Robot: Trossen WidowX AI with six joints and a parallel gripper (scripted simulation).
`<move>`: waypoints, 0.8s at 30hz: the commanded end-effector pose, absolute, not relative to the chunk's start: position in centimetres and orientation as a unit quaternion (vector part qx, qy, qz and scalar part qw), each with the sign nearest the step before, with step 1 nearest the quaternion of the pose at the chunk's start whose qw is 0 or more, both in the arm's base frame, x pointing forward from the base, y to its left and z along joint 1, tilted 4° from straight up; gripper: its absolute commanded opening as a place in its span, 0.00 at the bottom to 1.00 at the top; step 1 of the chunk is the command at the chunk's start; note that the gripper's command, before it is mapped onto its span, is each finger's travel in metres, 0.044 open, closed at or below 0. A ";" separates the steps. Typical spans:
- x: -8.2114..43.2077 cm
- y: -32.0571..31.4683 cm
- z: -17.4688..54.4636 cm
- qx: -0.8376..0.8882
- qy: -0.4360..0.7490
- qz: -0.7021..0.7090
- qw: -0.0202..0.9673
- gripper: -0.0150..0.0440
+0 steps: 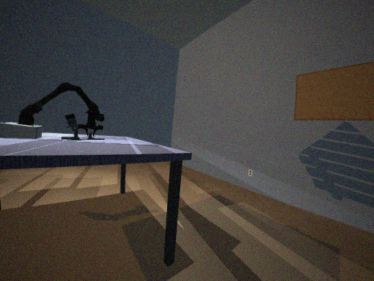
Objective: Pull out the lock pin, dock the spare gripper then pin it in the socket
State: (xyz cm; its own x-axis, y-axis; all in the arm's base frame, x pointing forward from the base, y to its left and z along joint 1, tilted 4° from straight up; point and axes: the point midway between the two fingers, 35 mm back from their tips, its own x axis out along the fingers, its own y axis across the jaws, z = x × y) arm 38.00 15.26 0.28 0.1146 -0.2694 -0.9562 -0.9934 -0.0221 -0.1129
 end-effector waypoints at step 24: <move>37.9 15.3 1.7 -0.592 0.533 0.402 0.451 0.25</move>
